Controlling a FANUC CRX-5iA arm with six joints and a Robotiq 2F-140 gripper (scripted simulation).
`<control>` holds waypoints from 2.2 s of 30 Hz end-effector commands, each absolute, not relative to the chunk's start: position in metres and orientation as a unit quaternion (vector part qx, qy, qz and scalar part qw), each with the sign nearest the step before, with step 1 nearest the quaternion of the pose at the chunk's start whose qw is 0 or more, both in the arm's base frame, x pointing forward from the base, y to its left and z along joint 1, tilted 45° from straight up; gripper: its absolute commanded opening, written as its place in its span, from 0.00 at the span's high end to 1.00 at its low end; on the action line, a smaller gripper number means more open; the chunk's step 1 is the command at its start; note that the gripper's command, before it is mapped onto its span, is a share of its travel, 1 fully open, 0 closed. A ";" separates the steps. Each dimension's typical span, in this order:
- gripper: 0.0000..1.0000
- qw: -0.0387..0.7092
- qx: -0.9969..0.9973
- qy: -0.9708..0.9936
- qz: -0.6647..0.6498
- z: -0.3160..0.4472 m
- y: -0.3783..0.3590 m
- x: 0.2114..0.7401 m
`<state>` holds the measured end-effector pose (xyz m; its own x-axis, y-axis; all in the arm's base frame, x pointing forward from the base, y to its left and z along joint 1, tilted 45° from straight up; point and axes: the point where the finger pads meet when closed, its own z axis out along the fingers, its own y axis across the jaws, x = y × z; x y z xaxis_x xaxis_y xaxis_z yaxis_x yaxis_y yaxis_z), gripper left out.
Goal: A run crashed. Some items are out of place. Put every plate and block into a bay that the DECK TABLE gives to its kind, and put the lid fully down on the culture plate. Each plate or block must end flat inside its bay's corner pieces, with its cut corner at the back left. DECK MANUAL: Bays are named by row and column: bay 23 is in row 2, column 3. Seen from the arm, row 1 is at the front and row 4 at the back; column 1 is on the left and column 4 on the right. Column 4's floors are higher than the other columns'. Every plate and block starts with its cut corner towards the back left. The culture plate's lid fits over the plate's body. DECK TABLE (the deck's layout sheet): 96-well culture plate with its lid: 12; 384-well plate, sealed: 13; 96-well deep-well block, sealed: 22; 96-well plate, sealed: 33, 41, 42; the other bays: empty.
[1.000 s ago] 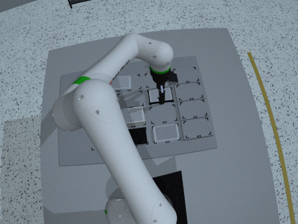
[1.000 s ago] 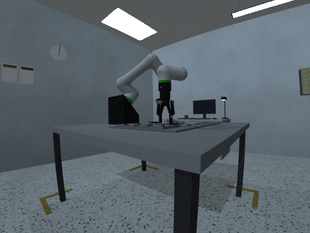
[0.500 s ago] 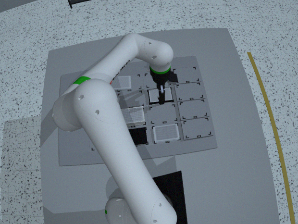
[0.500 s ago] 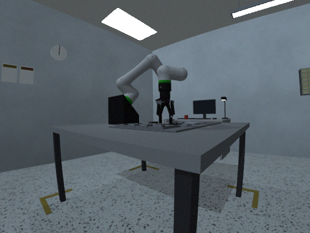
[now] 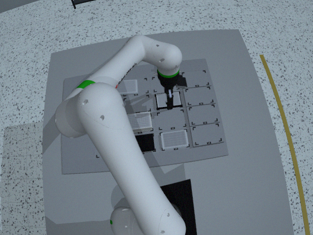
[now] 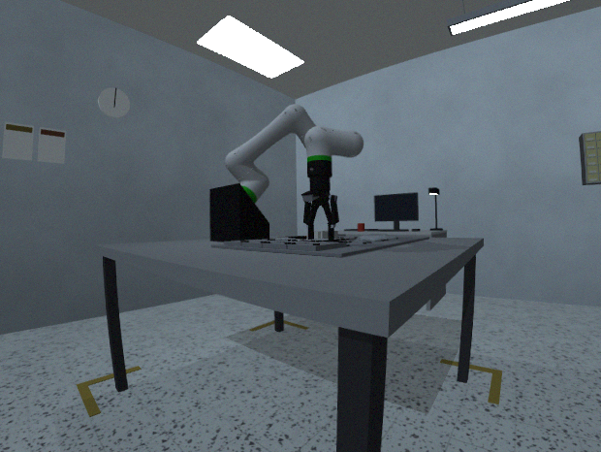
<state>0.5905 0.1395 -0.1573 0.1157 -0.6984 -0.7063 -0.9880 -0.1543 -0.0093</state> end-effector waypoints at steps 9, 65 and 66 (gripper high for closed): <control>0.30 0.252 -0.703 0.600 0.287 -0.157 0.139 0.591; 0.30 0.252 -0.703 0.600 0.287 -0.133 0.115 0.595; 0.30 0.252 -0.703 0.600 0.287 -0.132 0.115 0.595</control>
